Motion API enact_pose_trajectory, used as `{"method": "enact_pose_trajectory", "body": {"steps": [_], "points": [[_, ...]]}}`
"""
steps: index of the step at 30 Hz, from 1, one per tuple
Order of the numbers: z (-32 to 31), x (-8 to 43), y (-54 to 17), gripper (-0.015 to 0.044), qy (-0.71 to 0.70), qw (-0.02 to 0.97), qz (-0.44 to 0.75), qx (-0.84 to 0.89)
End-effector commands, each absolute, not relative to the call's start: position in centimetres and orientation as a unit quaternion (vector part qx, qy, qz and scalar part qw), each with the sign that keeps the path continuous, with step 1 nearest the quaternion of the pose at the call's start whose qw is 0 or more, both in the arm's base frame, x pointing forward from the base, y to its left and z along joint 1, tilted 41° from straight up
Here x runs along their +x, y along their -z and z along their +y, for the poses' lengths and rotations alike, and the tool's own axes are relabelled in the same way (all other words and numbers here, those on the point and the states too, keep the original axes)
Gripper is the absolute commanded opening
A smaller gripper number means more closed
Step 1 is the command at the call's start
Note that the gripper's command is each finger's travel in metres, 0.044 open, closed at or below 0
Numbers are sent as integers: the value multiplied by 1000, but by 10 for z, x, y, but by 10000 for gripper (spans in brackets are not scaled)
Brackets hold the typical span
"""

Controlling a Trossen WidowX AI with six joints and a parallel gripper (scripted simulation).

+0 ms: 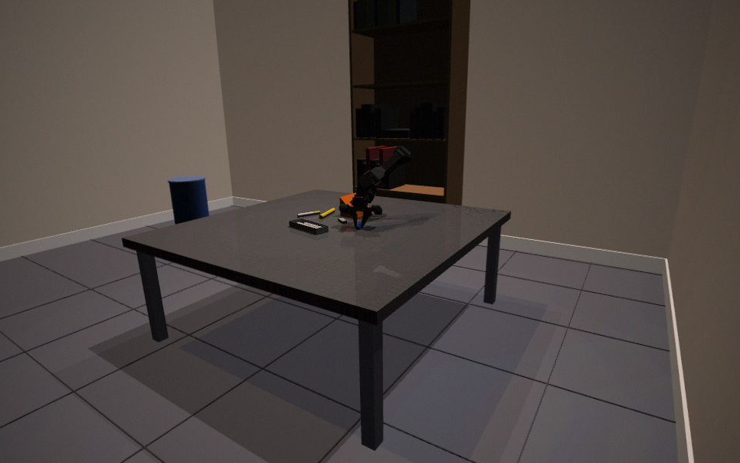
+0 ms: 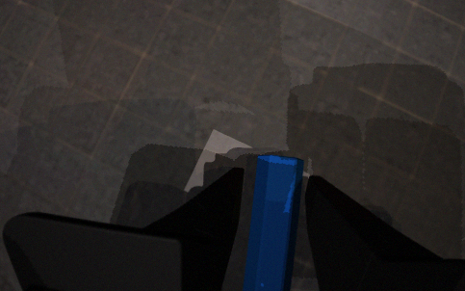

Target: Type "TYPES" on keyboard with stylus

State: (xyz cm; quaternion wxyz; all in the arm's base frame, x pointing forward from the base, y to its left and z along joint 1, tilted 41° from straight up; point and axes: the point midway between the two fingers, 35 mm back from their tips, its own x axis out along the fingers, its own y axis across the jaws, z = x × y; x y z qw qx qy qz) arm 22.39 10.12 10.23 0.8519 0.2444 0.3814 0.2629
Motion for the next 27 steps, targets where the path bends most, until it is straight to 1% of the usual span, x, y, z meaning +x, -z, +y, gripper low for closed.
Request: {"method": "enact_pose_trajectory", "body": {"steps": [1,2,5,21,27], "points": [[101,224,-103,45,-263,852,381,244],[101,224,-103,19,-263,852,381,244],[101,224,-103,0,-263,852,381,244],[69,219,-137,0,-261,852,383,243],[69,220,-136,0,-260,852,384,242]]}}
